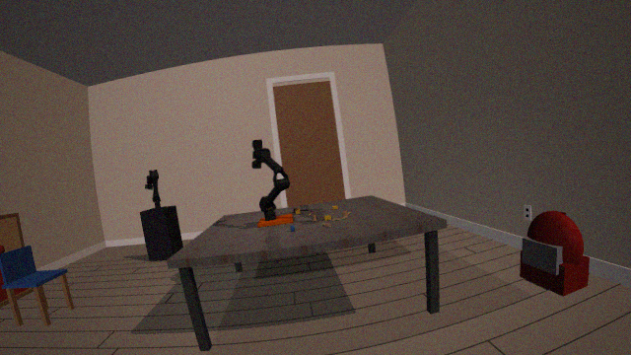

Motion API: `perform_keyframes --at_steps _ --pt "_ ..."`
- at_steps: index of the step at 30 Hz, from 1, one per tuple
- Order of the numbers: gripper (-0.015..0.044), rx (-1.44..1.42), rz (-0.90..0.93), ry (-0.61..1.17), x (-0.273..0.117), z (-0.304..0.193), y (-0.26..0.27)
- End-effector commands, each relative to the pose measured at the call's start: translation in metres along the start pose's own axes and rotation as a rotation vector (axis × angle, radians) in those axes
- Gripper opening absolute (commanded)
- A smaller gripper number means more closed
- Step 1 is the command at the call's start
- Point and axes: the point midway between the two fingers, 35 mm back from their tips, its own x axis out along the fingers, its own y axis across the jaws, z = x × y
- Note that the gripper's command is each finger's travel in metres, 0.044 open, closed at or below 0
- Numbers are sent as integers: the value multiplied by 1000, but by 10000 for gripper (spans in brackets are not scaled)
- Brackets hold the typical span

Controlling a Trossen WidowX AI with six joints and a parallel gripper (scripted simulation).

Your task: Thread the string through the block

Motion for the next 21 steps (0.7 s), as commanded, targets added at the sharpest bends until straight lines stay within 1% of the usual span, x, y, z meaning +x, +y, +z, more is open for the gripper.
perform_keyframes --at_steps 1,11,21 --pt "440 -599 -283 -100 51 24 -51" --pt "440 -1030 -577 -75 79 65 -97" --pt "440 -1363 -896 77 91 119 -147"
